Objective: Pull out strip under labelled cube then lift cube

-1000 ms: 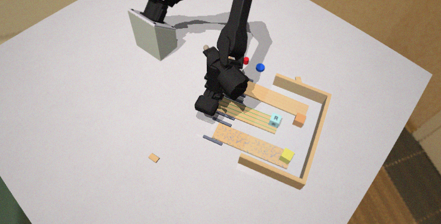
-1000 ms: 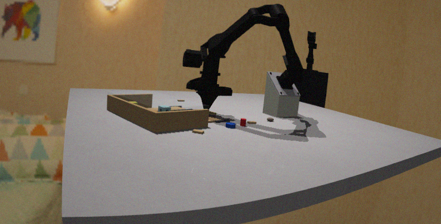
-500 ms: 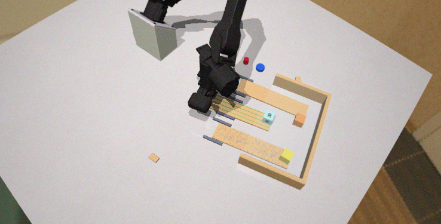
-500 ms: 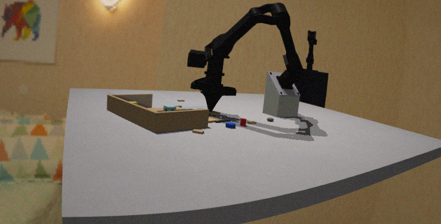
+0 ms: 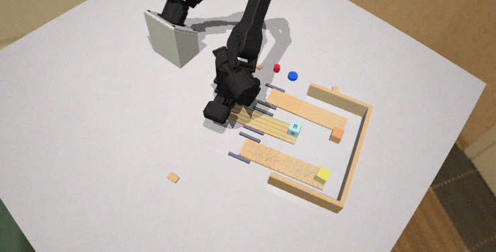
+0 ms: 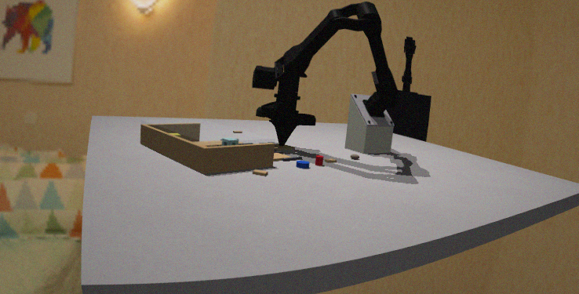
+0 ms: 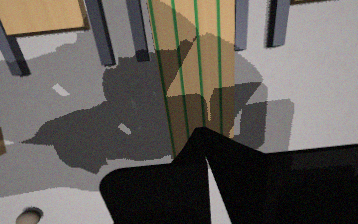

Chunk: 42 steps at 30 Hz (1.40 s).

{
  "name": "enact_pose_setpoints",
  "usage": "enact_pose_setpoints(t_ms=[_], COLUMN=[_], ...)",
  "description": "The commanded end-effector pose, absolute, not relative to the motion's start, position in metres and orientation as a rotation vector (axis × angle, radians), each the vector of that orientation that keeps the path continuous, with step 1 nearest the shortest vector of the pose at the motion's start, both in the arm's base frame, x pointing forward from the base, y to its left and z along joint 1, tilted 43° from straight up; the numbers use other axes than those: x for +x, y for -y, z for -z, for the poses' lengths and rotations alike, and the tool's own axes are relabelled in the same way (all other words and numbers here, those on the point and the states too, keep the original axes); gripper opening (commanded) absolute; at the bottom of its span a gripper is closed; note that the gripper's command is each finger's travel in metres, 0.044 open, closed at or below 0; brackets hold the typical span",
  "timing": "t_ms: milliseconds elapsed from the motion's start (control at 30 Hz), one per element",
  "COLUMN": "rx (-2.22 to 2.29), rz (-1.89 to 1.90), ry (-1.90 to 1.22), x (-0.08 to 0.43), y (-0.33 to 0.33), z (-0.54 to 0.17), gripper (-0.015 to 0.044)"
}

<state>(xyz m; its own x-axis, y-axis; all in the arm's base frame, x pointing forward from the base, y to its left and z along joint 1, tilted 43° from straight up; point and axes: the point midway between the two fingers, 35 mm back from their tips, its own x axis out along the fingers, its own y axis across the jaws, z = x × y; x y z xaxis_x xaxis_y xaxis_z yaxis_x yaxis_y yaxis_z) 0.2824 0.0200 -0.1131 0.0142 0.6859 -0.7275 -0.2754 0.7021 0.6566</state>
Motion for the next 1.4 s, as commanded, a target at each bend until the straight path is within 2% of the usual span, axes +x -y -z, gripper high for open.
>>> enact_pose_setpoints(t_ms=[0,1367], rx=[0.374,0.375], rz=[-0.778,-0.777], ry=[-1.39,-1.392], x=[0.268,0.219], y=[-0.021,-0.011], z=[0.117,0.125], gripper=[0.0,0.0])
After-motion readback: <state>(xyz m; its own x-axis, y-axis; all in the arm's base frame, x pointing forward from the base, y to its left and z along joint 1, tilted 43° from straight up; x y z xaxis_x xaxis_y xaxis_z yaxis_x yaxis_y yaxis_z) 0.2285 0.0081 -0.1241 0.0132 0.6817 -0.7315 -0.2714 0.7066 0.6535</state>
